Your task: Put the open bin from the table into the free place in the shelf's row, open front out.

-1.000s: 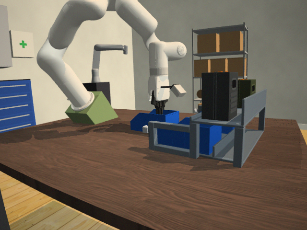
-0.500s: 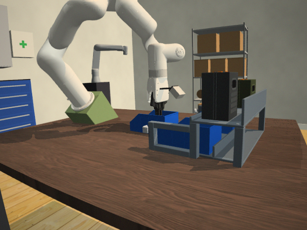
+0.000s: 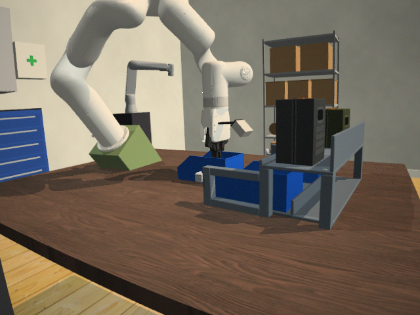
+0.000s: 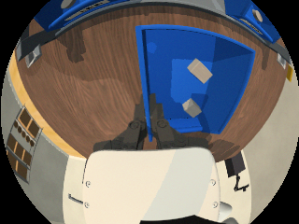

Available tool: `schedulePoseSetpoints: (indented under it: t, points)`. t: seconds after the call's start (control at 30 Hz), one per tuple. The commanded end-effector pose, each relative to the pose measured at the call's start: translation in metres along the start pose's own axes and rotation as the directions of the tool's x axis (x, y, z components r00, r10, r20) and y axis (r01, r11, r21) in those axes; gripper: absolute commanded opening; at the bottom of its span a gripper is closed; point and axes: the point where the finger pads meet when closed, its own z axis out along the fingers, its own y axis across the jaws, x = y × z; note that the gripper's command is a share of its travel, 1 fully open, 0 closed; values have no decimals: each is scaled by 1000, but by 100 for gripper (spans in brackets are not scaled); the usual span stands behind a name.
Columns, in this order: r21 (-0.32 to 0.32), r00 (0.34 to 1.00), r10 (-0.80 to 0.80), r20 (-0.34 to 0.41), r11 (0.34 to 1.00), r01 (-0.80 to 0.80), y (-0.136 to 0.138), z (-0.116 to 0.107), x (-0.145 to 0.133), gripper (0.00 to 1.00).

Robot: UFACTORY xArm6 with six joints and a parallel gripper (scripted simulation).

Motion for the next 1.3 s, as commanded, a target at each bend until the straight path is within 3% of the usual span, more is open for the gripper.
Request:
schedulePoseSetpoints:
  t: [0.0,1.27]
  points:
    - [0,1000,0,0,1000,0,0,0,0,0]
    - [-1,1000,0,0,1000,0,1,7,-1,0]
